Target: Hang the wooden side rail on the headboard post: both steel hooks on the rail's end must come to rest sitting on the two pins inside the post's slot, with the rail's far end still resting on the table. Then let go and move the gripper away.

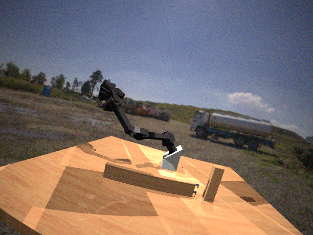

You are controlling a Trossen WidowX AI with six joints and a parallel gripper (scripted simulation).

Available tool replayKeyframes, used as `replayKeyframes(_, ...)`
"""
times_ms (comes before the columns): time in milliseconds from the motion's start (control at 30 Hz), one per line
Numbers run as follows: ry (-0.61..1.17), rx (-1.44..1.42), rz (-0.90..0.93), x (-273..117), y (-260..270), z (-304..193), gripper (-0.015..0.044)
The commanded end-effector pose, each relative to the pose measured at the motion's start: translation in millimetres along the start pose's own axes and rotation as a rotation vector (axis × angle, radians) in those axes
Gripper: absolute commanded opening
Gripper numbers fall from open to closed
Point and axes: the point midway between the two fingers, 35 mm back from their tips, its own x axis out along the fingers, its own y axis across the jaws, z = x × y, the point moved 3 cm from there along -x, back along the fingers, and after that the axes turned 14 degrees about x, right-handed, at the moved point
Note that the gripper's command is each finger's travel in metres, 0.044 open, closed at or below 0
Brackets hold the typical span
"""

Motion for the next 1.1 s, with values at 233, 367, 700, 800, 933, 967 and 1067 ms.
replayKeyframes(233, 0.143, 0.026, -0.193, 43, -66, -44, 0.0440)
replayKeyframes(367, 0.189, 0.032, -0.255, 52, -97, -64, 0.0440)
replayKeyframes(700, 0.354, 0.052, -0.483, 52, -201, -148, 0.0440)
replayKeyframes(800, 0.401, 0.058, -0.551, 43, -228, -174, 0.0440)
replayKeyframes(933, 0.463, 0.065, -0.643, 25, -259, -210, 0.0440)
replayKeyframes(967, 0.479, 0.066, -0.666, 20, -266, -219, 0.0440)
replayKeyframes(1067, 0.522, 0.081, -0.713, 9, -274, -233, 0.0440)
